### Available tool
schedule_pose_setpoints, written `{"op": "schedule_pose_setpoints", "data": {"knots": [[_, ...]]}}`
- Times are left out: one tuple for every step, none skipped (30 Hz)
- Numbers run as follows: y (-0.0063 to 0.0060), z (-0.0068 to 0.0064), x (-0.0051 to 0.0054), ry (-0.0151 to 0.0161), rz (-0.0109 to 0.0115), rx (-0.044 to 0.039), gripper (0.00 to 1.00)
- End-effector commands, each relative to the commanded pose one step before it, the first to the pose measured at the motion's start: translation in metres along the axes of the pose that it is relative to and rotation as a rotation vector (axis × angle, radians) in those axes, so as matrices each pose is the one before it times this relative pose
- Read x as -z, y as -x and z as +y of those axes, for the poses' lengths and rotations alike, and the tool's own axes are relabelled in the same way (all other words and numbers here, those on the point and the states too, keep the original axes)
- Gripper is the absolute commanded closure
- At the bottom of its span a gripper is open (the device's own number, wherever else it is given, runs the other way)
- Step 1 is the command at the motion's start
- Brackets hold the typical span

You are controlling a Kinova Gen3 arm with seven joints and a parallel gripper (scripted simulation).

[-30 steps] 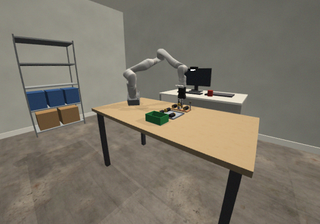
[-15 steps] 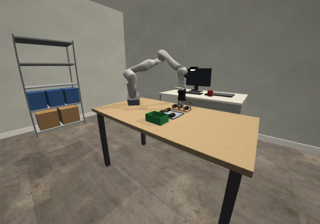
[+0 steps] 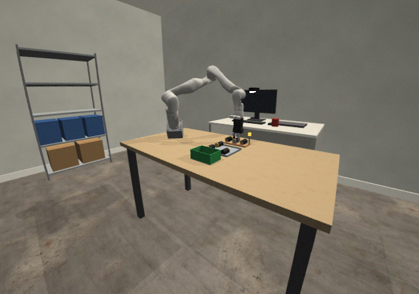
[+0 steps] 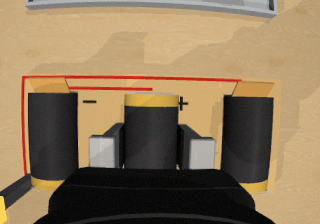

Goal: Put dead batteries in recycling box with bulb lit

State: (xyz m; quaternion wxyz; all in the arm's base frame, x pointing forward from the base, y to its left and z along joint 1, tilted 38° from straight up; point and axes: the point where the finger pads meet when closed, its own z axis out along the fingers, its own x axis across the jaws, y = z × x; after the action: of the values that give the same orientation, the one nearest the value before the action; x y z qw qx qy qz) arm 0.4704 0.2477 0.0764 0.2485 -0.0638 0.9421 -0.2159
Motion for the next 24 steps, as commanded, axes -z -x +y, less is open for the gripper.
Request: {"op": "schedule_pose_setpoints", "data": {"knots": [[0.00042,-0.00053,0.00053,-0.00031,-0.00085,-0.00066,0.43],[0.00000,0.00000,0.00000,0.00000,0.00000,0.00000,0.43],[0.00000,0.00000,0.00000,0.00000,0.00000,0.00000,0.43],[0.00000,0.00000,0.00000,0.00000,0.00000,0.00000,0.43],[0.00000,0.00000,0.00000,0.00000,0.00000,0.00000,0.43],[0.00000,0.00000,0.00000,0.00000,0.00000,0.00000,0.10],[0.00000,0.00000,0.00000,0.00000,0.00000,0.00000,0.10],[0.00000,0.00000,0.00000,0.00000,0.00000,0.00000,0.10],[0.00000,0.00000,0.00000,0.00000,0.00000,0.00000,0.10],[0.00000,0.00000,0.00000,0.00000,0.00000,0.00000,0.10],[0.00000,0.00000,0.00000,0.00000,0.00000,0.00000,0.10],[0.00000,0.00000,0.00000,0.00000,0.00000,0.00000,0.10],[0.00000,0.00000,0.00000,0.00000,0.00000,0.00000,0.10],[0.00000,0.00000,0.00000,0.00000,0.00000,0.00000,0.10],[0.00000,0.00000,0.00000,0.00000,0.00000,0.00000,0.10],[0.00000,0.00000,0.00000,0.00000,0.00000,0.00000,0.10],[0.00000,0.00000,0.00000,0.00000,0.00000,0.00000,0.10],[0.00000,0.00000,0.00000,0.00000,0.00000,0.00000,0.10],[0.00000,0.00000,0.00000,0.00000,0.00000,0.00000,0.10],[0.00000,0.00000,0.00000,0.00000,0.00000,0.00000,0.10],[0.00000,0.00000,0.00000,0.00000,0.00000,0.00000,0.10],[0.00000,0.00000,0.00000,0.00000,0.00000,0.00000,0.10],[0.00000,0.00000,0.00000,0.00000,0.00000,0.00000,0.10],[0.00000,0.00000,0.00000,0.00000,0.00000,0.00000,0.10]]}}
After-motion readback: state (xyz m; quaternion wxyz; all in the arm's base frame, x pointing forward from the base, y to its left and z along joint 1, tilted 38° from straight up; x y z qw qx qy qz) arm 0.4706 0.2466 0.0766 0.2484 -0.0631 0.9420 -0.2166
